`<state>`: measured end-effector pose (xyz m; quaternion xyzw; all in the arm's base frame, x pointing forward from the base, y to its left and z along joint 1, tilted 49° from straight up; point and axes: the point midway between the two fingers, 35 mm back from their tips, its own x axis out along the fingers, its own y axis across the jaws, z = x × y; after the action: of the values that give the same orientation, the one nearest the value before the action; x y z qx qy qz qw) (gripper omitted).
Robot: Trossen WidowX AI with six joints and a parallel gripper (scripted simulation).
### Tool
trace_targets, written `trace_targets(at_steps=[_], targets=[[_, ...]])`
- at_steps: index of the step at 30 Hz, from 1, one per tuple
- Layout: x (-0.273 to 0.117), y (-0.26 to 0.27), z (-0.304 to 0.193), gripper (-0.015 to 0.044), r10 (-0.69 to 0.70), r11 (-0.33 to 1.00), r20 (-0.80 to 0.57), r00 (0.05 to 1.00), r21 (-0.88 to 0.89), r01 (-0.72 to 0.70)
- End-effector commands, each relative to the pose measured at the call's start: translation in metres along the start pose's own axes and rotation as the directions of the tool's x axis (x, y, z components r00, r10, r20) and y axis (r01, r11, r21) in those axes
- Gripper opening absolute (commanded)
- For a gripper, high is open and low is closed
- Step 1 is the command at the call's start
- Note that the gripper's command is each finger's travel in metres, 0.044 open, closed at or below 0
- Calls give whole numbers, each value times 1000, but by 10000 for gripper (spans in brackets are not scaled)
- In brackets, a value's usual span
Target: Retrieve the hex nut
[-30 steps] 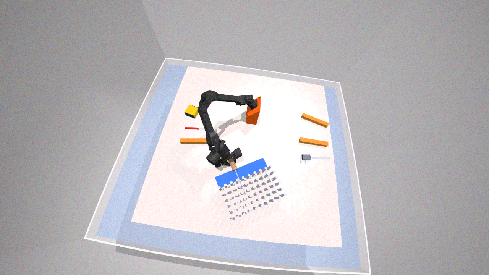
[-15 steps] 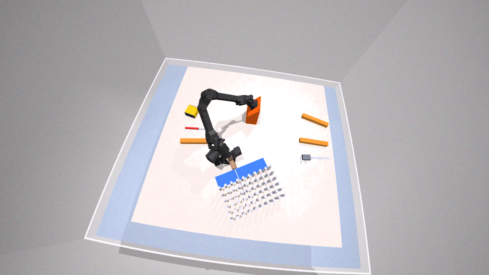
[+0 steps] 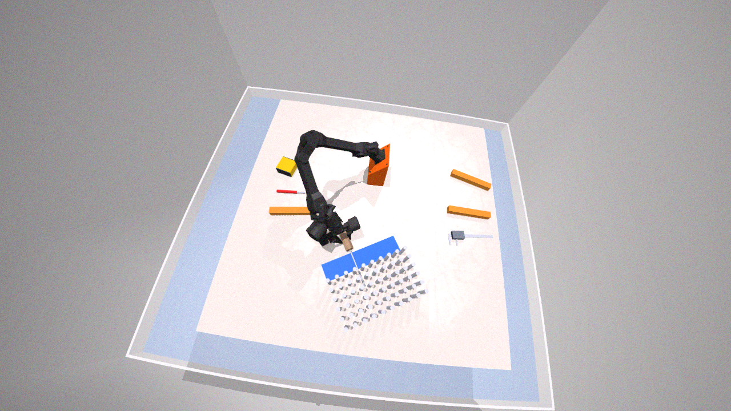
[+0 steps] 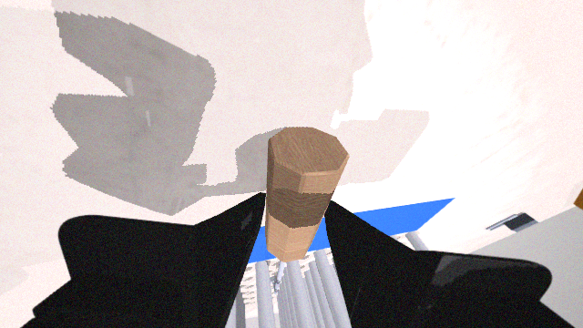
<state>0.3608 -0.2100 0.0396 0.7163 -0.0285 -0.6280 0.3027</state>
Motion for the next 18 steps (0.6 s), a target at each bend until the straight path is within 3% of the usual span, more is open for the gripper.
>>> trace_targets(at_steps=[1,18], targets=[[-2,0,3,0,1,1000,-1,1000,-2,-1],[-7,0,14,0,1,1000,0,1000,-3,-1]])
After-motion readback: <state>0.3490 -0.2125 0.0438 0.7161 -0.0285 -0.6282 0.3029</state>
